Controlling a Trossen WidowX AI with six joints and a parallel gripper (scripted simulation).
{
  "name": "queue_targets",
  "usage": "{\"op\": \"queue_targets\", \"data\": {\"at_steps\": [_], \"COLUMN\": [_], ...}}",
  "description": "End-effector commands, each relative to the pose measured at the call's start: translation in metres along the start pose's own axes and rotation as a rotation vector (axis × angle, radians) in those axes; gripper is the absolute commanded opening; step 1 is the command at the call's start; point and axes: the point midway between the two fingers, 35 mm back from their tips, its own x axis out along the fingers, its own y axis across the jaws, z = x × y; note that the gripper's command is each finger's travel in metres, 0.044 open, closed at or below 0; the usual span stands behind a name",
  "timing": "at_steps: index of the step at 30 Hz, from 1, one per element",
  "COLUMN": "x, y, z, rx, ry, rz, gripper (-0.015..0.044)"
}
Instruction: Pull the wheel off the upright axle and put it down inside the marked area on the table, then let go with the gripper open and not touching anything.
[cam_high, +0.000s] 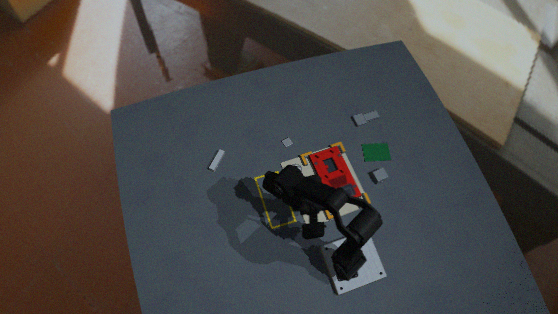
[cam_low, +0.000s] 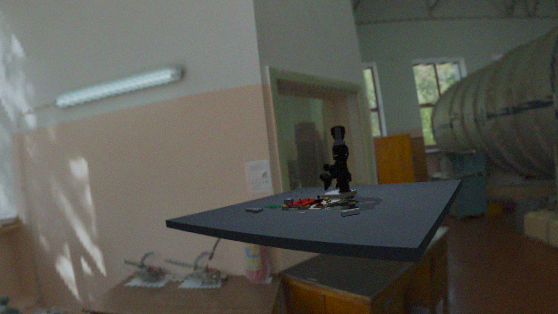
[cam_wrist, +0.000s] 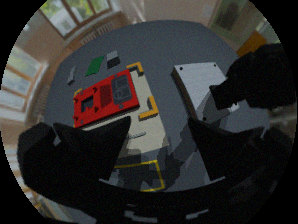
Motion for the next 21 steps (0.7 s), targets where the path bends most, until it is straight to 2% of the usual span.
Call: {"op": "queue_targets", "data": {"at_steps": [1,4,12,21], "x": [-0.001,-0.008,-0.033,-0.06], "y": [0.001,0.015,0.068,0.123], "z": [-0.001,-0.007,-0.024,-0.031], "rx": [-0.012,-0.18,-0.762,-1.358], "ry": [0.004,0.06,0.254,0.394], "rz": [-0.001,-0.013,0.053,0.271], "gripper": [0.0374,0.03,0.03,0.03]}}
